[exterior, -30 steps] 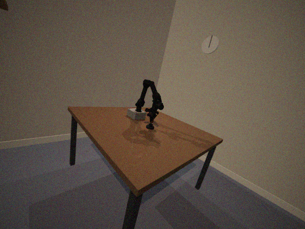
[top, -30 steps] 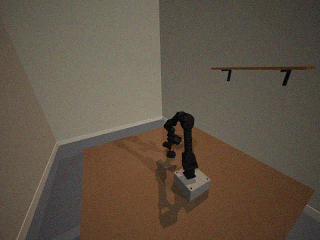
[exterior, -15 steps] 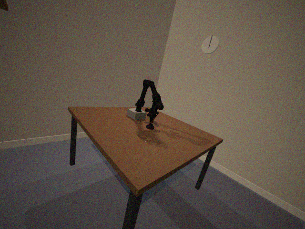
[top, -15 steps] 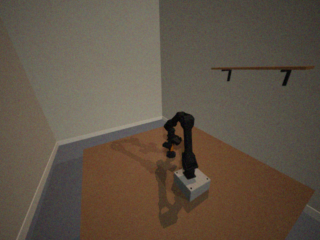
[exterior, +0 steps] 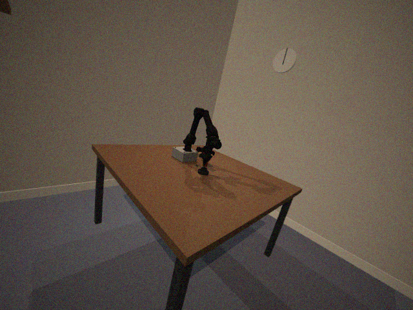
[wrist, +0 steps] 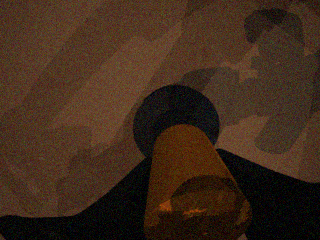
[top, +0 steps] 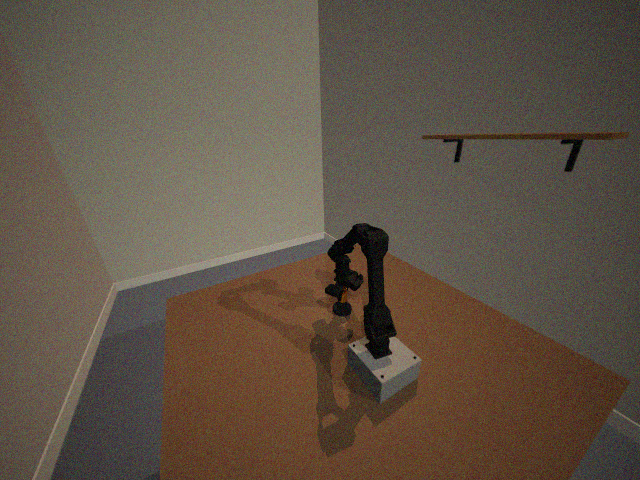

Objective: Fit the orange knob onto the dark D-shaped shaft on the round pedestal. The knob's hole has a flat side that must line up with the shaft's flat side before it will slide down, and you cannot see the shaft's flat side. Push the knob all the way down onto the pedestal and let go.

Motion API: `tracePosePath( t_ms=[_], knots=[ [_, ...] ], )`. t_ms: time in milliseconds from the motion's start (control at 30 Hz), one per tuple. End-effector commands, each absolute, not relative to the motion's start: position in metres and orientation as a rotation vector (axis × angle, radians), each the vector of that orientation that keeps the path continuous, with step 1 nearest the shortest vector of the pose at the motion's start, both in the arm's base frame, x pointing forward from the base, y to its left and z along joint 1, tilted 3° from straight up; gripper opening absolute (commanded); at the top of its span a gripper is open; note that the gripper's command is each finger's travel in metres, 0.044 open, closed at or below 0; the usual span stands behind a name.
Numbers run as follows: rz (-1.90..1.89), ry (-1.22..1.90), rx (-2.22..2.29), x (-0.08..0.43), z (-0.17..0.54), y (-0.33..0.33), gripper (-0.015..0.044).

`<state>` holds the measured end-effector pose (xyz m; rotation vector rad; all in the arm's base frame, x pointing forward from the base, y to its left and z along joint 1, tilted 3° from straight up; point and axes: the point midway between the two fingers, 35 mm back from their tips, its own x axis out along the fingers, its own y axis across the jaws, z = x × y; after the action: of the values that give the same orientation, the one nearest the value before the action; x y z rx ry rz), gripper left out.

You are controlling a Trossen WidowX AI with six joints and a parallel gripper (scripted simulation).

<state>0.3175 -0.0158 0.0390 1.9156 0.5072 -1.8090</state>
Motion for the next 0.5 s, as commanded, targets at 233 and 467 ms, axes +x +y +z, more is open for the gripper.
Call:
tracePosePath(
  t_ms=[233,467],
  knots=[
    [-1.816,0.495,1.923,0.3176,0.0384,-0.0161,0.0000],
    [-1.810,0.503,1.916,0.3176,0.0383,-0.0161,0.0000]
  ],
)
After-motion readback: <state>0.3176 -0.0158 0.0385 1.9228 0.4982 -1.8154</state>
